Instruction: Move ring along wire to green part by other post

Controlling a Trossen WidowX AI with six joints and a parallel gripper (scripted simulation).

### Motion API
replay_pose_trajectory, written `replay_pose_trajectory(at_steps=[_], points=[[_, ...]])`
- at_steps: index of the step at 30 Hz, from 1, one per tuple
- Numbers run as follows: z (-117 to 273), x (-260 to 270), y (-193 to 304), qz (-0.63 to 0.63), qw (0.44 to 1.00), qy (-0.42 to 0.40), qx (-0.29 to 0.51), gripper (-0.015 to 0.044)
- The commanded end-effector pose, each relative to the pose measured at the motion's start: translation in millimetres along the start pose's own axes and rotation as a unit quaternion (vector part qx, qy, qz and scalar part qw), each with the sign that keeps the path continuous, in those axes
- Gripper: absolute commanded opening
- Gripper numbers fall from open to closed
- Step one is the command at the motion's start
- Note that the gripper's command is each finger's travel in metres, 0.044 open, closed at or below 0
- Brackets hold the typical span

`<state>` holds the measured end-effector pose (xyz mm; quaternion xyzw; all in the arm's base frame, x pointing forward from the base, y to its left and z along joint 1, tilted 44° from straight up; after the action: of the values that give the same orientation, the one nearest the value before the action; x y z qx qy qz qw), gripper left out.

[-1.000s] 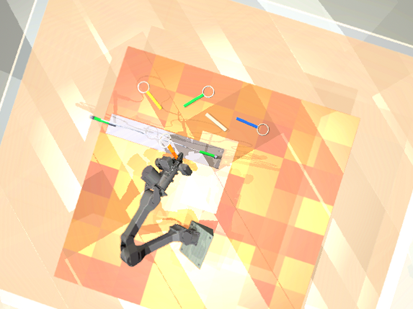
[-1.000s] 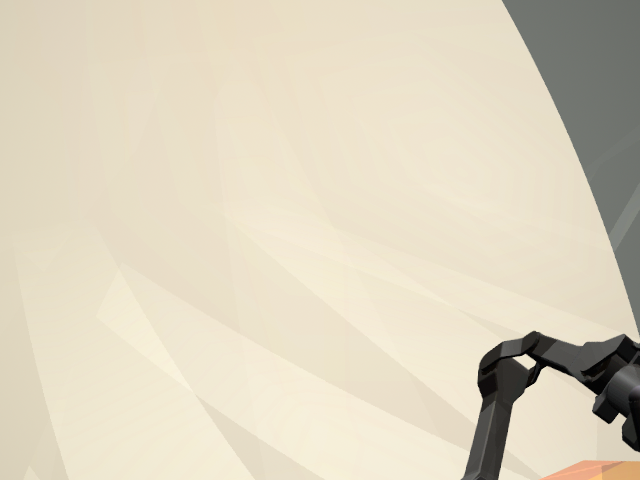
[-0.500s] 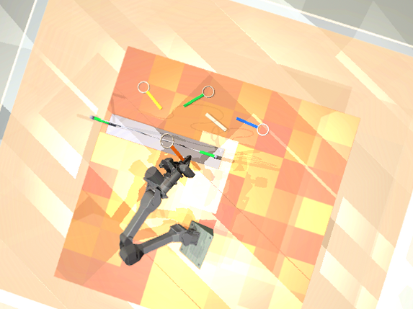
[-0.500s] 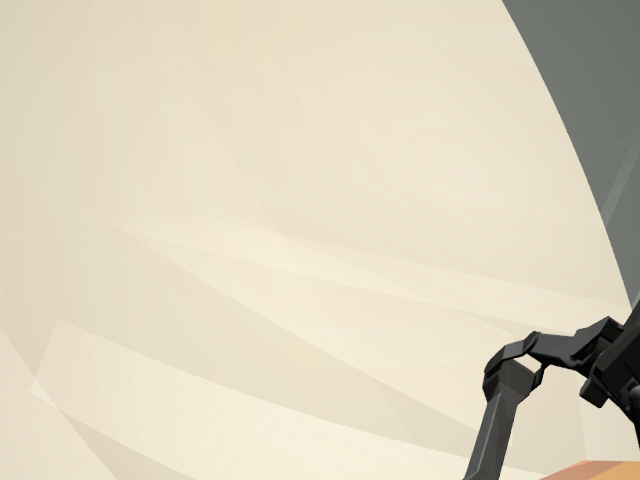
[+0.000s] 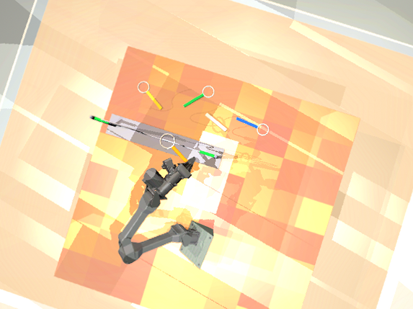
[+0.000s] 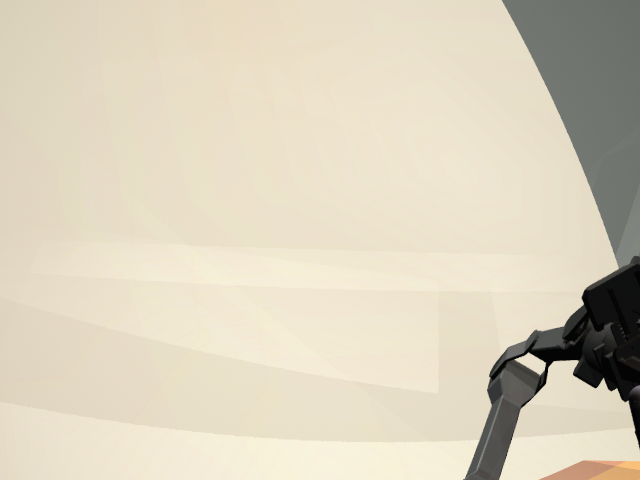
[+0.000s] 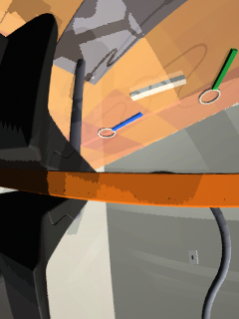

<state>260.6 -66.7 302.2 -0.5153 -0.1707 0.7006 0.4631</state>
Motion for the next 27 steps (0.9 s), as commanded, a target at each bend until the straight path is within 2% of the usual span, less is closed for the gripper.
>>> replay_pose_trajectory(at_steps=[1, 16, 27], points=[[2, -12, -1, 0.046, 0.999, 0.027, 0.009, -0.015], [13, -46, -10, 0.183, 0.977, 0.103, 0.032, -0.015], [20, -61, -19, 0.228, 0.964, 0.128, 0.04, -0.015]])
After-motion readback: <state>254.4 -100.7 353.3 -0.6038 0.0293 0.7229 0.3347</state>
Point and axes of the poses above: the point midway between the two fingers, 35 mm back from their tips, its own z axis back along the fingers, its own x axis across the jaws, y = z × x, the point moved 9 cm from there along z, back along the fingers, and after that the axes turned 4 degrees about z, right-handed, at the moved point
